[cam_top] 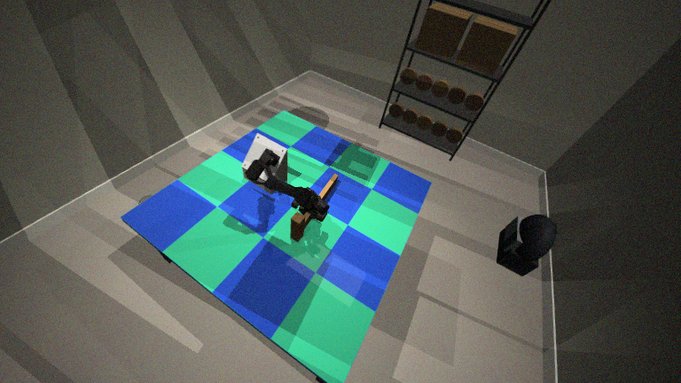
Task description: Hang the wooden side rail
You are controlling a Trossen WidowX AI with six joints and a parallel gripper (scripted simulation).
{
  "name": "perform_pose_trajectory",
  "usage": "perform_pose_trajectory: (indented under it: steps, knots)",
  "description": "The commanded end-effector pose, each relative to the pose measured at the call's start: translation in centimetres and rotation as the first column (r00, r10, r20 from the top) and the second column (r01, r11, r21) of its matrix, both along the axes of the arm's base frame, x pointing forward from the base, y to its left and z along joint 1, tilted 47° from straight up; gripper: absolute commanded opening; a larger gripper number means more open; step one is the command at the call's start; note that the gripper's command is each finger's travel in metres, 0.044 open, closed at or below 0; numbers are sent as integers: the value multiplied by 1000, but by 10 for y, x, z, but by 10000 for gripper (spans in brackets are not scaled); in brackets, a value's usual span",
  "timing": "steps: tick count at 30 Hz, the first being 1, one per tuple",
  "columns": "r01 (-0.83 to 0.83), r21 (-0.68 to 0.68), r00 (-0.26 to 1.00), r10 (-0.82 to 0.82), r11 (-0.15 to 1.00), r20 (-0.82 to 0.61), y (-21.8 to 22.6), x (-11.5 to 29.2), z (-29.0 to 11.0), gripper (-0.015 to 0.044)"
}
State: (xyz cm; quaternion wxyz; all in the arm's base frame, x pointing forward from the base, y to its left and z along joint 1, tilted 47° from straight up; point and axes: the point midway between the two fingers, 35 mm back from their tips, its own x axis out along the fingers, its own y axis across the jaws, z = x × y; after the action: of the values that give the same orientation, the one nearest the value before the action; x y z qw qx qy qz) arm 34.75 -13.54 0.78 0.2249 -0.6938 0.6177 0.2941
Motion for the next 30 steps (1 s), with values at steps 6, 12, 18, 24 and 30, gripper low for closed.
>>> perform_pose_trajectory:
  steps: [6,12,18,24,30]
  knots:
    - [-7,-3,1000,7,1000,11,0,2,5,0]
    - [-7,-3,1000,7,1000,11,0,2,6,0]
    - [-7,-3,1000,7,1000,11,0,2,7,0]
    - [-7,-3,1000,7,1000,11,-1,3,7,0]
    - [-7,-3,1000,7,1000,11,-2,3,7,0]
